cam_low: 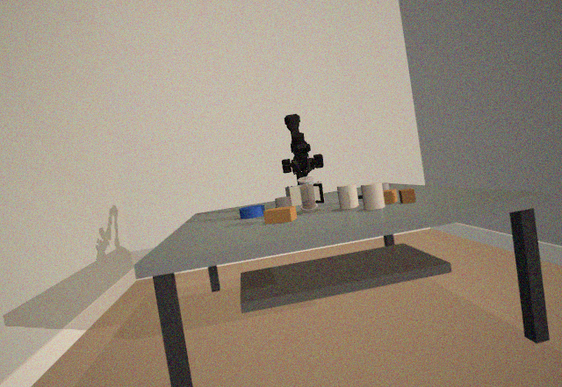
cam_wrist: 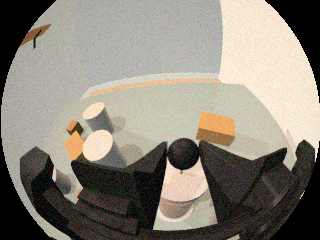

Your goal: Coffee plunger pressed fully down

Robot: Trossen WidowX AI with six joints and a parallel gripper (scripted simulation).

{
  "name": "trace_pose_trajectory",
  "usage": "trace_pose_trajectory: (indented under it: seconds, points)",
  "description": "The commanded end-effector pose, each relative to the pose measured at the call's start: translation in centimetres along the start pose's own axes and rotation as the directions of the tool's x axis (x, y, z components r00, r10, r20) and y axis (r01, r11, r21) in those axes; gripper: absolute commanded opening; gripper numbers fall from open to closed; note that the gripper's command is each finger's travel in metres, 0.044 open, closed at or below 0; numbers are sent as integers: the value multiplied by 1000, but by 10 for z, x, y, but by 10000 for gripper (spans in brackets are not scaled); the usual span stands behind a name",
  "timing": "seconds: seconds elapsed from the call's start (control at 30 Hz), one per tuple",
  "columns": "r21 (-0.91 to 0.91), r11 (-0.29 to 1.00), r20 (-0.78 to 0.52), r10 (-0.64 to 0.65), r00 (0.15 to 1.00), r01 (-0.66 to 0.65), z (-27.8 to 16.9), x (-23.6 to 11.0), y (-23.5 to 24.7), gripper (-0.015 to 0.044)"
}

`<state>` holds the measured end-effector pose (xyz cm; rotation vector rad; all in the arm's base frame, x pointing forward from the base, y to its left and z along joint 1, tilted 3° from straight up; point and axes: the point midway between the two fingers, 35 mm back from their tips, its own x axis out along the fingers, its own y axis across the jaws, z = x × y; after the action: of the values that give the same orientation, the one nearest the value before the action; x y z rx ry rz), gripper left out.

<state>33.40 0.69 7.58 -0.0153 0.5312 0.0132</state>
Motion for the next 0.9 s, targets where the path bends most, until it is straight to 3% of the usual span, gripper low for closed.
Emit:
trace_pose_trajectory:
  seconds: [0.0, 0.17, 0.57, 0.87]
  points:
    - [0, 1000, -2, 0, 1000, 0, 0, 0, 0, 121]
    - [0, 1000, -2, 0, 1000, 0, 0, 0, 0, 121]
    - [0, 1000, -2, 0, 1000, 0, 0, 0, 0, 436]
    - [6, 1000, 23, 0, 1000, 0, 10, -2, -1, 440]
